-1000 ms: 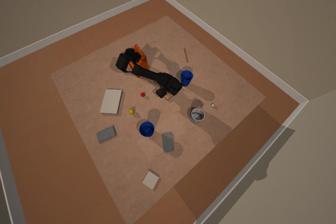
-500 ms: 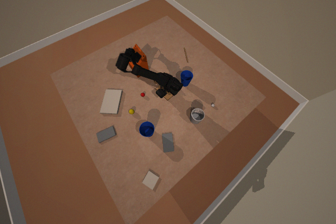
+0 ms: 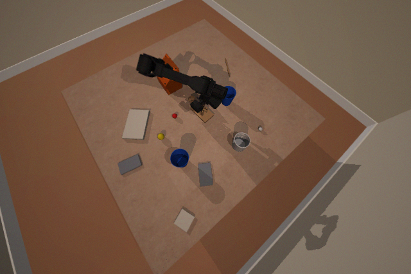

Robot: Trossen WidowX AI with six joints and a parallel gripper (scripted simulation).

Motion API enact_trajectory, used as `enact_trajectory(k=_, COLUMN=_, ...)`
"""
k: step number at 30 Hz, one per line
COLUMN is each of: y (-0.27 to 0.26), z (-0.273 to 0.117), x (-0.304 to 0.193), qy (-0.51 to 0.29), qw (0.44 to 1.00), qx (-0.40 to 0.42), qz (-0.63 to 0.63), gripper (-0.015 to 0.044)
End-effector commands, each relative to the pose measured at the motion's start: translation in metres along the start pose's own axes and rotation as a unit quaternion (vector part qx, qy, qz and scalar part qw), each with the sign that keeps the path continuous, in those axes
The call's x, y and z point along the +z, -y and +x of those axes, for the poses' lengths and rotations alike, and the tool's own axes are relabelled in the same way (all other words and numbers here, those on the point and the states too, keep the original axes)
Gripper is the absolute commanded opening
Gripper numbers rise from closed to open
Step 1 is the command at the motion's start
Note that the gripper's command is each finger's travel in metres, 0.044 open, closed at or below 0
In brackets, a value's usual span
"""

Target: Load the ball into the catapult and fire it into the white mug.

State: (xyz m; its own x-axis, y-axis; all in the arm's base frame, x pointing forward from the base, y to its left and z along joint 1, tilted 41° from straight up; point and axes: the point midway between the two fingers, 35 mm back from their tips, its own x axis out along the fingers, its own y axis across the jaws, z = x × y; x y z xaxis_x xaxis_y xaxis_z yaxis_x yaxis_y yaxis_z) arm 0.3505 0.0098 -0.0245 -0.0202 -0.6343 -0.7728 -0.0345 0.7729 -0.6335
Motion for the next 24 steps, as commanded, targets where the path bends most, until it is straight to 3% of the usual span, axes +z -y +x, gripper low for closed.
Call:
enact_trajectory(k=1, y=0.001, z=0.007, x=-0.006, qy=-0.014, qw=1.000, qx=-0.004, qz=-0.005, gripper=0.0440)
enact_trajectory(k=4, y=0.002, z=0.004, x=-0.010, qy=-0.020, qw=1.000, qx=-0.005, qz=-0.006, gripper=0.0440)
enact_trajectory(k=9, y=0.003, z=0.048, x=-0.012, qy=-0.020, qw=1.000, qx=-0.006, qz=-0.006, gripper=0.0440)
enact_trajectory(k=24, y=0.003, z=0.065, x=-0.012, qy=-0.020, qw=1.000, qx=-0.006, qz=-0.006, gripper=0.0440)
